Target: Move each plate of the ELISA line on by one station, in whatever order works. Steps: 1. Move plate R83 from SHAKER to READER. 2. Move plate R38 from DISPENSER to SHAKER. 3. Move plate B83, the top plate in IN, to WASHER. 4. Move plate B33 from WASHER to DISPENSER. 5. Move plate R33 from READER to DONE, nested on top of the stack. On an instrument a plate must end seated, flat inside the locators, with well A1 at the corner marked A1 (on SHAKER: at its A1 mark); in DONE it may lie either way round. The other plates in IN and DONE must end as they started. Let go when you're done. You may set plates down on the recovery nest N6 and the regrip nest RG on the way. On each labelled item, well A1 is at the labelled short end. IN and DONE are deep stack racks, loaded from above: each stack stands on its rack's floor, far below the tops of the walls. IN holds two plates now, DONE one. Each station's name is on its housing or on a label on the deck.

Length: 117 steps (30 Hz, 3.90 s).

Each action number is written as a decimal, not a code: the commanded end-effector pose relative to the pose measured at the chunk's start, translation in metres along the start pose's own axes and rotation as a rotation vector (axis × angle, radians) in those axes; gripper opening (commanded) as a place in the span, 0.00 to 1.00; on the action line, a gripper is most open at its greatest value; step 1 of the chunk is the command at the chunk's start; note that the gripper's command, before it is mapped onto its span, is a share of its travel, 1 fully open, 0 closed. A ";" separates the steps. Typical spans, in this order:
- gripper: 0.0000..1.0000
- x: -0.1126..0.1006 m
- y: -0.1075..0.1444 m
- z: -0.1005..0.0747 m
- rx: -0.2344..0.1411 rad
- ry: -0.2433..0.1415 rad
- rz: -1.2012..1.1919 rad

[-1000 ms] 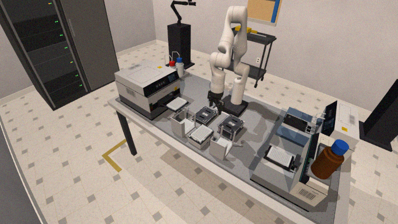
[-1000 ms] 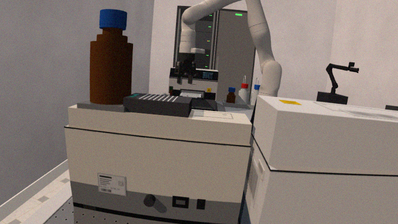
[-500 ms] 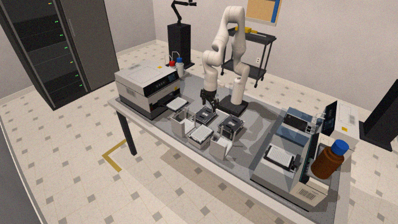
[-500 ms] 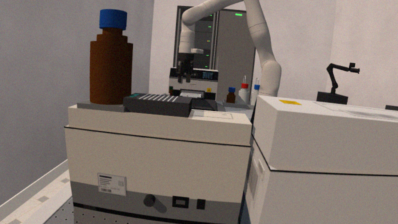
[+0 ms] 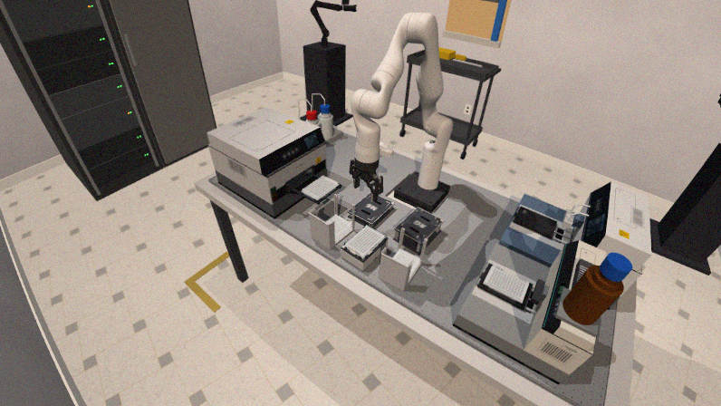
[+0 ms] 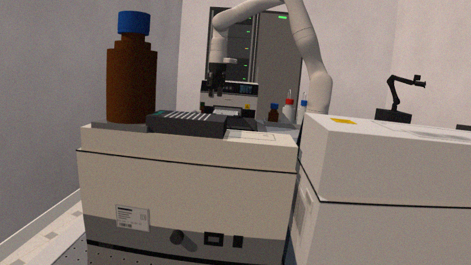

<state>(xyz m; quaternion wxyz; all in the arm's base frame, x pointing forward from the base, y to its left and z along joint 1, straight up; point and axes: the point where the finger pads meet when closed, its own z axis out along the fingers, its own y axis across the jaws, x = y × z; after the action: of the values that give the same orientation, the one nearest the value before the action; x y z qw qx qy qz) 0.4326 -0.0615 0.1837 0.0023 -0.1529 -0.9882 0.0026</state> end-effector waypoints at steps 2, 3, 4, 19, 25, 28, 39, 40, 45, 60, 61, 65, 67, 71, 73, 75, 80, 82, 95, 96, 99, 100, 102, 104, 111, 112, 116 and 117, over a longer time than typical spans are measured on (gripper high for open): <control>1.00 -0.010 -0.013 0.001 -0.001 0.005 -0.100; 1.00 -0.011 -0.014 0.001 -0.007 0.007 -0.096; 1.00 -0.014 -0.017 0.001 -0.007 0.007 -0.092; 1.00 -0.046 -0.047 0.001 0.000 0.005 -0.221; 1.00 -0.065 -0.055 0.001 -0.002 0.006 -0.230; 1.00 -0.074 -0.059 0.001 0.001 0.006 -0.231; 1.00 -0.102 -0.069 0.001 0.001 0.006 -0.231; 1.00 -0.105 -0.070 0.001 0.001 0.006 -0.231; 1.00 -0.121 -0.075 0.001 0.001 0.006 -0.232; 1.00 -0.131 -0.074 0.000 -0.004 0.000 -0.228; 1.00 -0.131 -0.074 0.000 -0.004 0.000 -0.228; 1.00 -0.131 -0.074 0.000 -0.004 0.000 -0.228; 1.00 -0.131 -0.074 0.000 -0.004 0.000 -0.228; 1.00 -0.131 -0.074 0.000 -0.004 0.000 -0.228; 1.00 -0.131 -0.074 0.000 -0.004 0.000 -0.228; 1.00 -0.131 -0.074 0.000 -0.004 0.000 -0.228; 1.00 -0.131 -0.074 0.000 -0.004 0.000 -0.228; 1.00 -0.131 -0.074 0.000 -0.004 0.000 -0.228; 1.00 -0.131 -0.074 0.000 -0.004 0.000 -0.228; 1.00 -0.131 -0.074 0.000 -0.004 0.000 -0.228; 1.00 -0.131 -0.074 0.000 -0.004 0.000 -0.228; 1.00 -0.129 -0.077 0.000 -0.002 -0.006 -0.233; 1.00 -0.122 -0.077 0.000 -0.005 -0.006 -0.234; 1.00 -0.115 -0.077 0.000 -0.008 -0.006 -0.234; 1.00 -0.093 -0.082 0.000 -0.009 -0.006 -0.233; 1.00 -0.089 -0.082 0.000 -0.009 -0.006 -0.233; 1.00 -0.083 -0.084 0.000 -0.009 -0.006 -0.233; 1.00 -0.080 -0.086 0.000 -0.007 -0.006 -0.233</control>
<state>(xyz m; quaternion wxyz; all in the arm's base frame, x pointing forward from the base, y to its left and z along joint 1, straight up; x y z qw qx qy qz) 0.4871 -0.1661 0.1790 0.0059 -0.0395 -0.9992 -0.0011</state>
